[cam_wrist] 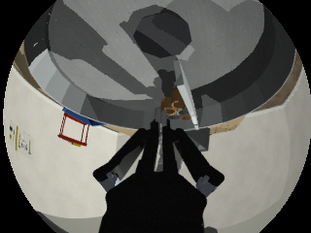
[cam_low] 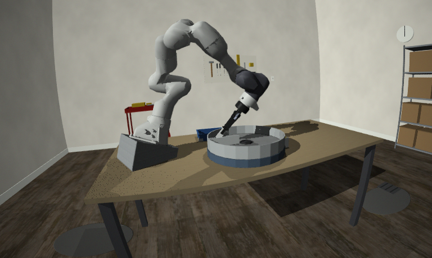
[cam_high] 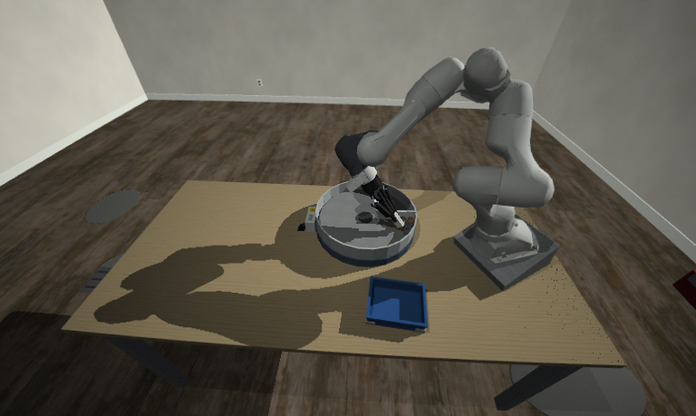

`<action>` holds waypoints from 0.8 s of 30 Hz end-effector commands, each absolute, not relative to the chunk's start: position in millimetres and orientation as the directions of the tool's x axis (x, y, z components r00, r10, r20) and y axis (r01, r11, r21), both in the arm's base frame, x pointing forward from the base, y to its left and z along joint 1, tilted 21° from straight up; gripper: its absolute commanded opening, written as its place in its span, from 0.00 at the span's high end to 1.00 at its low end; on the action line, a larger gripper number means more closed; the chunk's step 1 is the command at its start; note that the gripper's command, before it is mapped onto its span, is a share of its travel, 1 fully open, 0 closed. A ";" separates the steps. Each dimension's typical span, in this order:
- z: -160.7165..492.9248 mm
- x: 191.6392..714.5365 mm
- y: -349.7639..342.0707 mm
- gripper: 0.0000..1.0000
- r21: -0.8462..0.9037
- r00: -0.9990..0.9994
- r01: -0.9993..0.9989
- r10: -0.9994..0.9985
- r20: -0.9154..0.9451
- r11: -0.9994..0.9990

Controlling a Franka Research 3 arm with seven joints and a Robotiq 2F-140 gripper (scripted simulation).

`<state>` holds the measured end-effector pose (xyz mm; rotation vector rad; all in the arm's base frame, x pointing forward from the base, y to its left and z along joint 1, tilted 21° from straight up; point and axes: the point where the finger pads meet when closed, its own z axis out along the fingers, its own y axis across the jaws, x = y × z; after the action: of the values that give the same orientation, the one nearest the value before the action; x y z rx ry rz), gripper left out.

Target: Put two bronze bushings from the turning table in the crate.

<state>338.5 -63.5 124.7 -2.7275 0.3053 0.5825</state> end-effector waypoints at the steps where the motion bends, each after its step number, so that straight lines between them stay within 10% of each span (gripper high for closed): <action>1: 123.9 339.0 -63.6 1.00 -0.274 0.892 -0.278 -0.142 -0.428 -0.921; 24: 137.3 355.4 -25.4 1.00 -0.274 0.892 -0.278 -0.142 -0.428 -0.921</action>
<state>347.5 -36.7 133.5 -2.7301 0.2905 0.5914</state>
